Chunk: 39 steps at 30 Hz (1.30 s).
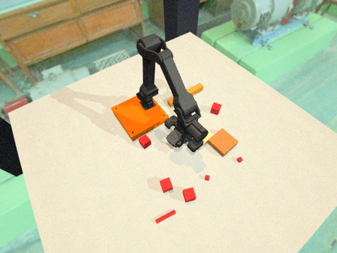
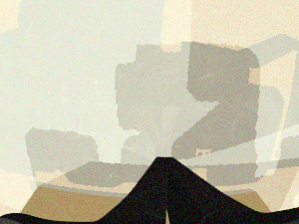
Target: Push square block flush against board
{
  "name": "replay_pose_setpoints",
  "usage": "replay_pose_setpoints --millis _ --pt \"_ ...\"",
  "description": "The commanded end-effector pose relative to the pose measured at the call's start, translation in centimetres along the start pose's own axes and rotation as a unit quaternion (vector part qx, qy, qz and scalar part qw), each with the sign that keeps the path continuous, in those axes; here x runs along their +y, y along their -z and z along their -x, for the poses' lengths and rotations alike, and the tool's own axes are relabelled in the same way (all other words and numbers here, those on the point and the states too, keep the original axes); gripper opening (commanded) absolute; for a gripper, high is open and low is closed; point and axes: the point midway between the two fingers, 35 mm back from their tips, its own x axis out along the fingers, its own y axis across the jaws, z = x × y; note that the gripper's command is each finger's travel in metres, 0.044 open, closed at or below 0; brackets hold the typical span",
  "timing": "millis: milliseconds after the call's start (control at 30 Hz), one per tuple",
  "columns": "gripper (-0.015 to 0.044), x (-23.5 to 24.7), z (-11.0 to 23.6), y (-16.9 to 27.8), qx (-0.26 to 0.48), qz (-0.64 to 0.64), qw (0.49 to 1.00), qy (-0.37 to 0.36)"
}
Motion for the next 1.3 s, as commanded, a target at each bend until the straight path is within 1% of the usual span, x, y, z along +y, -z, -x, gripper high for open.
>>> replay_pose_setpoints --millis 0,1267 --pt "0.0 0.3 -0.1 0.1 0.001 -0.005 1.0 -0.007" --pt "0.0 0.6 -0.1 3.2 0.002 -0.005 1.0 -0.007"
